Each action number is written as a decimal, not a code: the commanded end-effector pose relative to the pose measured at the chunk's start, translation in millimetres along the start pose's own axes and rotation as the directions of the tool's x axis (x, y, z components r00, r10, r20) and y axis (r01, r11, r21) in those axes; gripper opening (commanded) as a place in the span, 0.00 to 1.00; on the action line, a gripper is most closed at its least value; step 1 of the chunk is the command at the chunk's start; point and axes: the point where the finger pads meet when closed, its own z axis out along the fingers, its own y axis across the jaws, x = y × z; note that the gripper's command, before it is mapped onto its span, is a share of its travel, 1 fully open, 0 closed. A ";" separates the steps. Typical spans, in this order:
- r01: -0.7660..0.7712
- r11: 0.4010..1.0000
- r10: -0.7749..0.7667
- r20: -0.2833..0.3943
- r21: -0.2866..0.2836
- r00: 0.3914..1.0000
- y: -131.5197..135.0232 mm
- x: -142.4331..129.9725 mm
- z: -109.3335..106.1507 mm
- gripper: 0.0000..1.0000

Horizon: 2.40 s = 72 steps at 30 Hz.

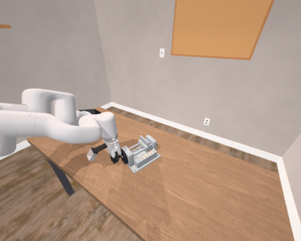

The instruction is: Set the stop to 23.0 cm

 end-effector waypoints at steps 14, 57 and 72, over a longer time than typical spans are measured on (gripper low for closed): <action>0.001 1.000 -0.001 0.001 0.001 1.000 0.4 -0.5 -1.2 0.06; 0.001 1.000 -0.001 0.001 0.001 1.000 4.7 -0.4 -14.8 0.06; 0.001 1.000 -0.001 0.001 0.001 1.000 3.9 -0.4 -25.1 0.06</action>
